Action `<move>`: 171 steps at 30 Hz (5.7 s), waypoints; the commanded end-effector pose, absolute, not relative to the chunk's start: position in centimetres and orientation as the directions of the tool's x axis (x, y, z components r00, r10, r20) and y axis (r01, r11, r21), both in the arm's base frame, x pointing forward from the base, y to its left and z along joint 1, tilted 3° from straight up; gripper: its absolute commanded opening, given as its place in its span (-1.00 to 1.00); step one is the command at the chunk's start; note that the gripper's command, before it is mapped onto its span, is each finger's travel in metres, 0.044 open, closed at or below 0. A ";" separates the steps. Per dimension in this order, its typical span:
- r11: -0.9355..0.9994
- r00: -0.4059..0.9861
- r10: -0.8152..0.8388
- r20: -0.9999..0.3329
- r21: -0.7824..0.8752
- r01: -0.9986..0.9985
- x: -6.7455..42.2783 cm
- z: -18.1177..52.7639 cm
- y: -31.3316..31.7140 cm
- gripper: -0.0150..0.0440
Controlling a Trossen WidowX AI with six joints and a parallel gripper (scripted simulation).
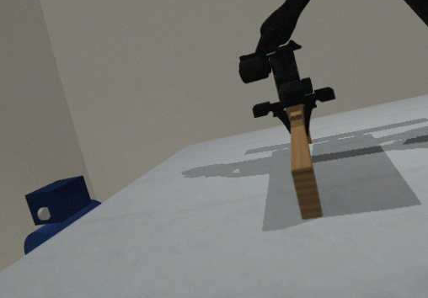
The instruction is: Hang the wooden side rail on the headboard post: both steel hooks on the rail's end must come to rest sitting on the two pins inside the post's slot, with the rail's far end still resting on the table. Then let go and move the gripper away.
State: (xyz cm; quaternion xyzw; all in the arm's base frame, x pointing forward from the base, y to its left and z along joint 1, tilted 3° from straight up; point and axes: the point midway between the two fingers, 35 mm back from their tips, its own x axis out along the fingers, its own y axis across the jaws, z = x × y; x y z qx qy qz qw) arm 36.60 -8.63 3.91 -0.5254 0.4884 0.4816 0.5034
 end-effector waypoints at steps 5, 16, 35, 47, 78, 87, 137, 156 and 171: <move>-0.020 0.069 -0.033 -0.997 -0.068 -0.997 37.0 4.2 -8.9 -0.49; -0.020 0.069 -0.034 -0.997 -0.068 -0.997 36.9 4.3 -9.0 -0.49; -0.020 0.069 -0.034 -0.997 -0.068 -0.997 37.0 4.2 -9.2 -0.49; -0.020 0.069 -0.034 -0.997 -0.068 -0.997 36.9 4.4 -9.3 -0.49; -0.020 0.069 -0.034 -0.997 -0.068 -0.997 36.8 4.1 -9.7 -0.49; -0.020 0.069 -0.034 -0.997 -0.068 -0.997 36.7 4.0 -9.8 -0.49; -0.020 0.069 -0.034 -0.997 -0.068 -0.997 36.7 3.5 -9.9 -0.49; -0.020 0.069 -0.034 -0.997 -0.068 -0.997 36.7 3.2 -9.9 -0.49; -0.020 0.069 -0.034 -0.997 -0.068 -0.997 36.8 2.9 -9.9 -0.49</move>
